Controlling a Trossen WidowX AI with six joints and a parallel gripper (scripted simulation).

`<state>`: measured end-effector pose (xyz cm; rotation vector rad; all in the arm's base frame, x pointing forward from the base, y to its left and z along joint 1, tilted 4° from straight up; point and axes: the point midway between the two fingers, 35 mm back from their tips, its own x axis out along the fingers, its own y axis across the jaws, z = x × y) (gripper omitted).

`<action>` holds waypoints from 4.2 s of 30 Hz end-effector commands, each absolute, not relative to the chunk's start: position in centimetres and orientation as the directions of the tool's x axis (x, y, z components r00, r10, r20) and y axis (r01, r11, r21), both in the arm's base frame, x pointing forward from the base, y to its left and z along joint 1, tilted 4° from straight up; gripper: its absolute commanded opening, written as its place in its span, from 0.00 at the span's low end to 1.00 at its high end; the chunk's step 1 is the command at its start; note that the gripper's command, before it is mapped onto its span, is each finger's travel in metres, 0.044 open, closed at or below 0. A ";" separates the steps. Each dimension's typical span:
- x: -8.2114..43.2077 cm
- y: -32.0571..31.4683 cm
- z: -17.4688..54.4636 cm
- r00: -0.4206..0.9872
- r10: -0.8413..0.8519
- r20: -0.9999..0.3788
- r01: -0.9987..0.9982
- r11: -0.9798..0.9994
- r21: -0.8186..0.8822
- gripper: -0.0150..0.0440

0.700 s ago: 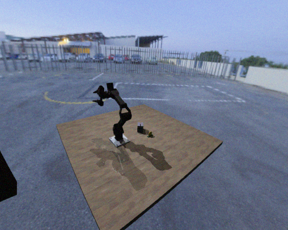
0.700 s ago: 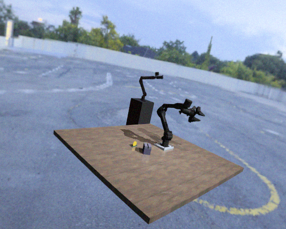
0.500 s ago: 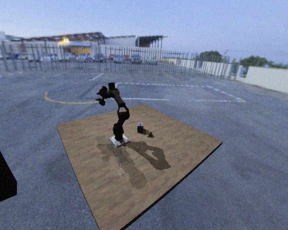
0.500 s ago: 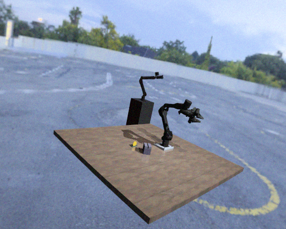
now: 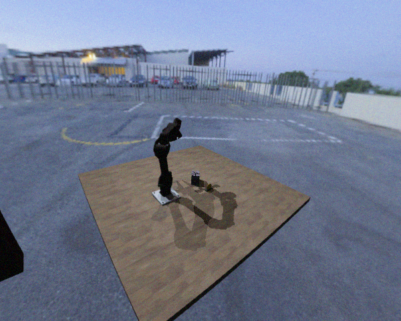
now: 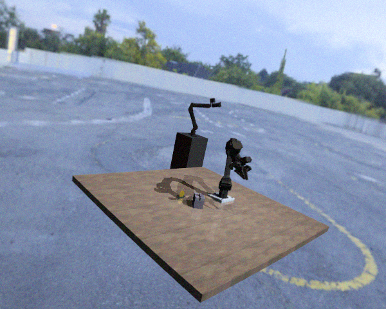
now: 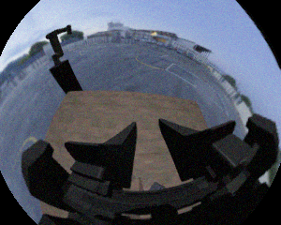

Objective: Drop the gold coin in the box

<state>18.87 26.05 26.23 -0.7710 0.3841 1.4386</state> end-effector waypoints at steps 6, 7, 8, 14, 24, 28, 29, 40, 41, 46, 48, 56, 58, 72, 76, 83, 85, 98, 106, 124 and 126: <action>27.9 16.9 22.3 0.321 0.489 -0.811 -0.912 0.391 -0.125 0.53; 28.6 15.7 21.8 0.329 0.455 -0.828 -0.891 0.439 -0.113 0.53; 29.2 14.5 21.4 0.334 0.421 -0.843 -0.868 0.486 -0.102 0.53; 32.0 4.9 18.2 0.297 0.180 -0.938 -0.624 0.780 -0.047 0.53; 29.7 -11.6 14.5 0.027 -0.075 -0.997 -0.093 0.993 -0.078 0.53; 29.3 -12.6 14.3 0.007 -0.082 -0.997 -0.063 0.995 -0.082 0.53; 29.3 -12.6 14.1 0.007 -0.082 -0.997 -0.063 0.995 -0.082 0.53; 29.6 -12.5 9.4 0.007 -0.082 -0.997 -0.063 0.995 -0.082 0.53; 29.6 -12.5 9.3 0.007 -0.082 -0.997 -0.063 0.995 -0.082 0.53; 29.6 -12.6 8.7 0.007 -0.082 -0.997 -0.063 0.995 -0.082 0.53; 29.6 -12.6 8.4 0.007 -0.082 -0.997 -0.063 0.995 -0.082 0.53; 29.7 -12.7 7.1 0.007 -0.082 -0.997 -0.063 0.995 -0.082 0.53; 29.7 -12.7 6.8 0.007 -0.082 -0.997 -0.063 0.995 -0.082 0.53; 29.7 -12.9 4.6 0.007 -0.082 -0.997 -0.063 0.995 -0.082 0.53; 29.6 -12.9 4.0 0.007 -0.082 -0.997 -0.063 0.995 -0.082 0.53; 29.6 -12.9 3.9 0.007 -0.082 -0.997 -0.063 0.995 -0.082 0.30; 29.6 -12.9 3.9 0.007 -0.082 -0.997 -0.063 0.995 -0.082 0.25; 29.8 -12.9 5.0 0.007 -0.082 -0.997 -0.063 0.995 -0.082 0.25; 29.9 -12.8 6.9 0.007 -0.082 -0.997 -0.063 0.995 -0.082 0.25; 29.8 -12.3 11.5 0.007 -0.082 -0.997 -0.063 0.995 -0.082 0.25; 29.8 -12.3 12.0 0.007 -0.082 -0.997 -0.063 0.995 -0.082 0.25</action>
